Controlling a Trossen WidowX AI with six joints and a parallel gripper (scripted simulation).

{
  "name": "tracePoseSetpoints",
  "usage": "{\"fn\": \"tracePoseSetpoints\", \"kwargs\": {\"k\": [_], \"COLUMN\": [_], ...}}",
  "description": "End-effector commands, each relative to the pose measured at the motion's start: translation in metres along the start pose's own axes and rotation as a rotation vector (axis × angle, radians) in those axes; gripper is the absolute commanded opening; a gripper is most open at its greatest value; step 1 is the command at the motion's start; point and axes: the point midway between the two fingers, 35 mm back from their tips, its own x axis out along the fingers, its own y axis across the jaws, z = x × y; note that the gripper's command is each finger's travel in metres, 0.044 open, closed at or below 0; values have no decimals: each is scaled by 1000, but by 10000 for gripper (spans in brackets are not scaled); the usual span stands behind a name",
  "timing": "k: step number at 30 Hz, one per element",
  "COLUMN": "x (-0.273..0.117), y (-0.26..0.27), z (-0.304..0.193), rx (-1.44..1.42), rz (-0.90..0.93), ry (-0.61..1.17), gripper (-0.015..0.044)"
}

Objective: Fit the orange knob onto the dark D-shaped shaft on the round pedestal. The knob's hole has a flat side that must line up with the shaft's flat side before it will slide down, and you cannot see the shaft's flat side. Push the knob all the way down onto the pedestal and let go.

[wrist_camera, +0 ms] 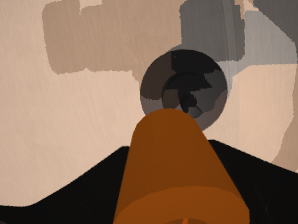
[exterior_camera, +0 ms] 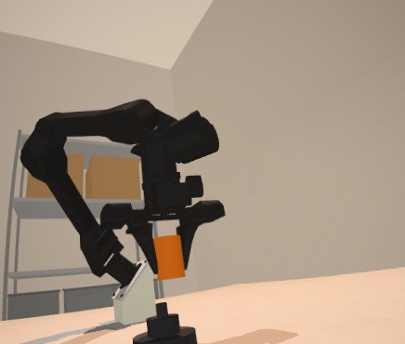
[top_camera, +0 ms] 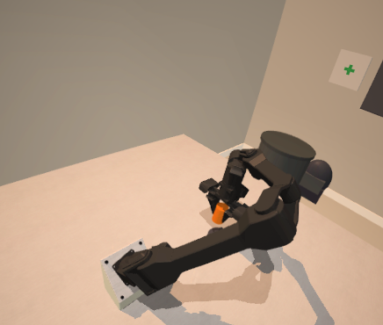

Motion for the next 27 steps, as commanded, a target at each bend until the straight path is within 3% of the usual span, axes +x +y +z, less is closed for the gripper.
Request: {"fn": "tracePoseSetpoints", "kwargs": {"k": [1,17,27], "x": [2,30,26], "y": [-15,-22,-23], "z": [6,9,11], "rx": [1,2,8], "rz": [-9,-15,-15], "ry": [-12,-12,-12], "gripper": [0,0,0]}}
